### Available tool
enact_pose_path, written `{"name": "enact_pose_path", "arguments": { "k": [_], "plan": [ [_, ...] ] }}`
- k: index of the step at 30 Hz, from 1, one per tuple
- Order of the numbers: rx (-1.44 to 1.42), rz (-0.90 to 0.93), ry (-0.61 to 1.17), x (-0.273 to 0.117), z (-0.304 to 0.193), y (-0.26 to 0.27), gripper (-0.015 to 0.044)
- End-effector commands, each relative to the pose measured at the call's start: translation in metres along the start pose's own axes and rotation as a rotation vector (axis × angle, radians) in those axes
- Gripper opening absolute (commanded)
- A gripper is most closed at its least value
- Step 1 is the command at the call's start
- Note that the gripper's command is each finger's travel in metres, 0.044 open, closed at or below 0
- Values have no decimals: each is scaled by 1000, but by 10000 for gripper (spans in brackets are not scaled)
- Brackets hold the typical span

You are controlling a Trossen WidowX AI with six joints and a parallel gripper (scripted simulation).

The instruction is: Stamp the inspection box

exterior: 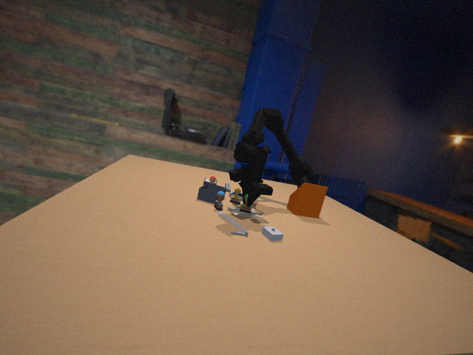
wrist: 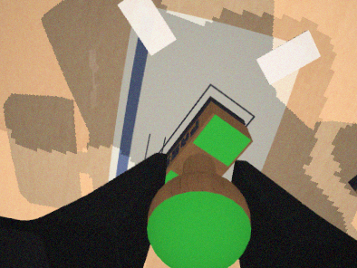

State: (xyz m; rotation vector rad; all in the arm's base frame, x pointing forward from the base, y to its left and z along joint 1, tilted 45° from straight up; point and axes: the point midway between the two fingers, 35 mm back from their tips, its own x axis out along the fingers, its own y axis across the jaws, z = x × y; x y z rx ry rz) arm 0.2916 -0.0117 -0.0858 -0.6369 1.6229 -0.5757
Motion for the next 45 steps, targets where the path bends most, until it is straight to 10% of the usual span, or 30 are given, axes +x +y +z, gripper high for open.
{"name": "enact_pose_path", "arguments": {
  "k": [1, 45],
  "plan": [
    [3, -2, -2, -3, 0, 0, 0],
    [2, 2, -2, -62, 2, 0, 0]
  ]
}}
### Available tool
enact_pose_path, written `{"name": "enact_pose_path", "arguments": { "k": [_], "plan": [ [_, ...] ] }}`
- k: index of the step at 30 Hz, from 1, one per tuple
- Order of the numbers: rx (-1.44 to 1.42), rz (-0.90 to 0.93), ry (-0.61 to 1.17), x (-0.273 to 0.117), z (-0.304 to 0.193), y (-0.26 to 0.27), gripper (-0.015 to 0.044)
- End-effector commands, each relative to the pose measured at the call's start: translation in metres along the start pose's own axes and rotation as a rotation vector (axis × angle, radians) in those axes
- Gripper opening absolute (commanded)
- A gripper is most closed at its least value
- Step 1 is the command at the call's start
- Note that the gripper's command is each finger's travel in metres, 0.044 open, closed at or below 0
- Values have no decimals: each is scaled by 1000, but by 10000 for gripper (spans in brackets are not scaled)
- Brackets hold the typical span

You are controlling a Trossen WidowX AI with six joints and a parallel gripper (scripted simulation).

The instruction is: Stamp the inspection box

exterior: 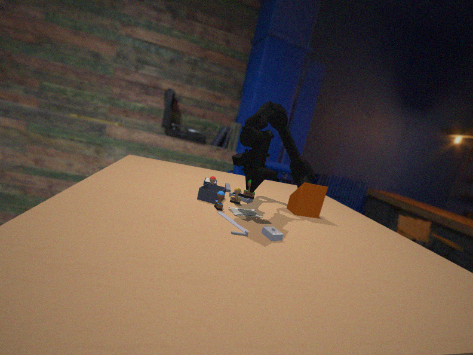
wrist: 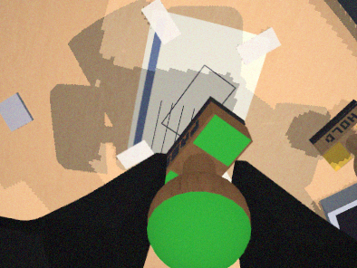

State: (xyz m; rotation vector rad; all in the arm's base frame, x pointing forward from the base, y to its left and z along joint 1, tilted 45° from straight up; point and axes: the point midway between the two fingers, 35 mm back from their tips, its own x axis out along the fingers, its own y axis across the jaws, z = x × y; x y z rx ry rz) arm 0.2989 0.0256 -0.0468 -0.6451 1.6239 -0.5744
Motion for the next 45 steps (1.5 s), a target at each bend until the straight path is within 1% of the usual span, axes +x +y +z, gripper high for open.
{"name": "enact_pose_path", "arguments": {
  "k": [1, 8, 26, 45],
  "plan": [
    [8, 6, -2, -9, 0, 0, 0],
    [8, 7, -2, -15, -1, -3, 0],
    [3, 24, -7, -22, -23, -94, 0],
    [6, 15, -5, -19, -74, -173, 0]
  ]
}}
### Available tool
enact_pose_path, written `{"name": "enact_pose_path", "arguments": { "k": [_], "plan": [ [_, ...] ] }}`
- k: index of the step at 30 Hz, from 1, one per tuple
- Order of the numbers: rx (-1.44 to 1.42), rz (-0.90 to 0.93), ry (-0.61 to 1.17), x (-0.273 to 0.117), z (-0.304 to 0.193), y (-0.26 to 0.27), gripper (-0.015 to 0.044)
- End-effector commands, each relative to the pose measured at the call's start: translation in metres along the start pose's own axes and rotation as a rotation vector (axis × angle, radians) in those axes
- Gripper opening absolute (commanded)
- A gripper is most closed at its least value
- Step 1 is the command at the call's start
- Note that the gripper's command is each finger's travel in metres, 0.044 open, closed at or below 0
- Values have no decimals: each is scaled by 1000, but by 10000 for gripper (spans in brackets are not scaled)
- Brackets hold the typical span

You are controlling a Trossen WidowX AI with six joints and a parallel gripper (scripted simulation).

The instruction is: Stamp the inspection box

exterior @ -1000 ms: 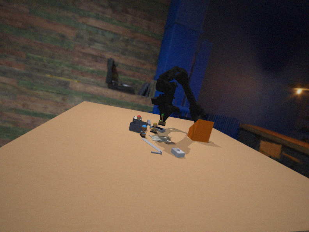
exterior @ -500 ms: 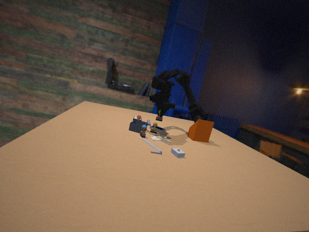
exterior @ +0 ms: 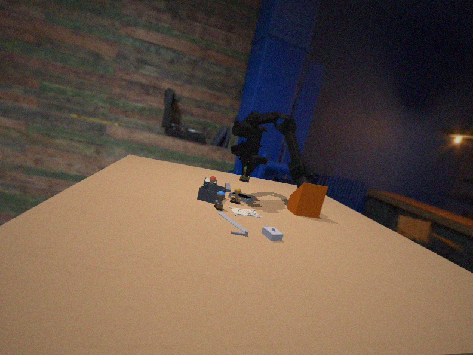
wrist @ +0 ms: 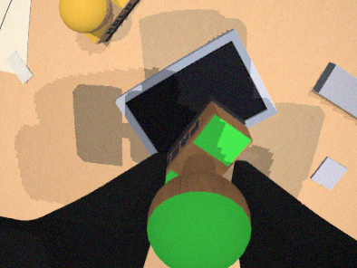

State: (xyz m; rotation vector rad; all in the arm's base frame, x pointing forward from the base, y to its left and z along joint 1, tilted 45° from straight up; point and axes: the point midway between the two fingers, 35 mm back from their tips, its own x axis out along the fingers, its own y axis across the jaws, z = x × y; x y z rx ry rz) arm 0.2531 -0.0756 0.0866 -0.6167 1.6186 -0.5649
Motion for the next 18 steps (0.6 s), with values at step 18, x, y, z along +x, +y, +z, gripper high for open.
{"name": "enact_pose_path", "arguments": {
  "k": [18],
  "plan": [
    [-3, -30, 12, 5, -59, -54, 0]
  ]
}}
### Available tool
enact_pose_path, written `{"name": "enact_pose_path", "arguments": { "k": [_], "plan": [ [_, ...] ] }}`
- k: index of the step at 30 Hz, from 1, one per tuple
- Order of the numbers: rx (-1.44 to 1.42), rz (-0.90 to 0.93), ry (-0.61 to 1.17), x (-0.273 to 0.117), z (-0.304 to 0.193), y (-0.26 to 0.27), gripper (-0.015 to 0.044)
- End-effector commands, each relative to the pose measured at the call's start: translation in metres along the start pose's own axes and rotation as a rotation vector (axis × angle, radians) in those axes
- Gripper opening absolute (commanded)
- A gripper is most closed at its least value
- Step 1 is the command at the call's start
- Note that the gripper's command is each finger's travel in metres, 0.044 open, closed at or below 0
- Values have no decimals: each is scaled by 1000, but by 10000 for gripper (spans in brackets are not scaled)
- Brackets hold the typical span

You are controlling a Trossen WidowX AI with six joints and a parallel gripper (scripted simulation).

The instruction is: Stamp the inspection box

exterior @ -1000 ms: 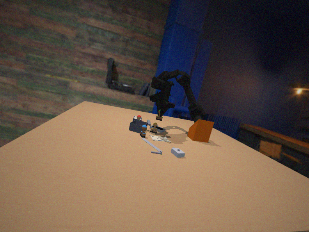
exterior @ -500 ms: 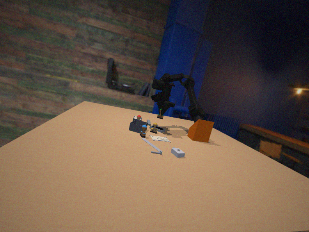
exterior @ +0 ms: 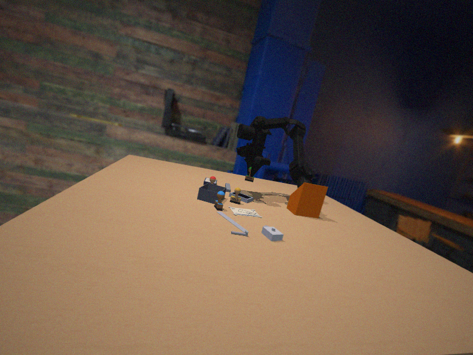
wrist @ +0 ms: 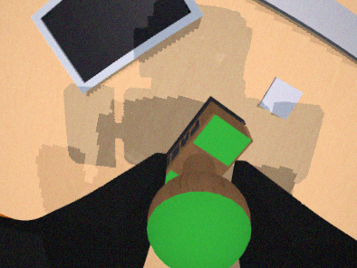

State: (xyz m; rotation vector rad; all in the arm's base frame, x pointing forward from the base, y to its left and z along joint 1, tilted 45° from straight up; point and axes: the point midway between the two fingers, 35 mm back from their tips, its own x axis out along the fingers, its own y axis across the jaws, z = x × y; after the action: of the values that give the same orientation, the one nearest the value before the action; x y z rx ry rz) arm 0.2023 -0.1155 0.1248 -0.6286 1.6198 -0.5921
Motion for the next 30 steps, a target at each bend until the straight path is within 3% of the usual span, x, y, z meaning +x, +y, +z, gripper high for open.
{"name": "enact_pose_path", "arguments": {
  "k": [1, 30],
  "plan": [
    [-11, -6, 2, 1, -4, -2, 0],
    [-10, -4, 0, 47, -2, -2, 0]
  ]
}}
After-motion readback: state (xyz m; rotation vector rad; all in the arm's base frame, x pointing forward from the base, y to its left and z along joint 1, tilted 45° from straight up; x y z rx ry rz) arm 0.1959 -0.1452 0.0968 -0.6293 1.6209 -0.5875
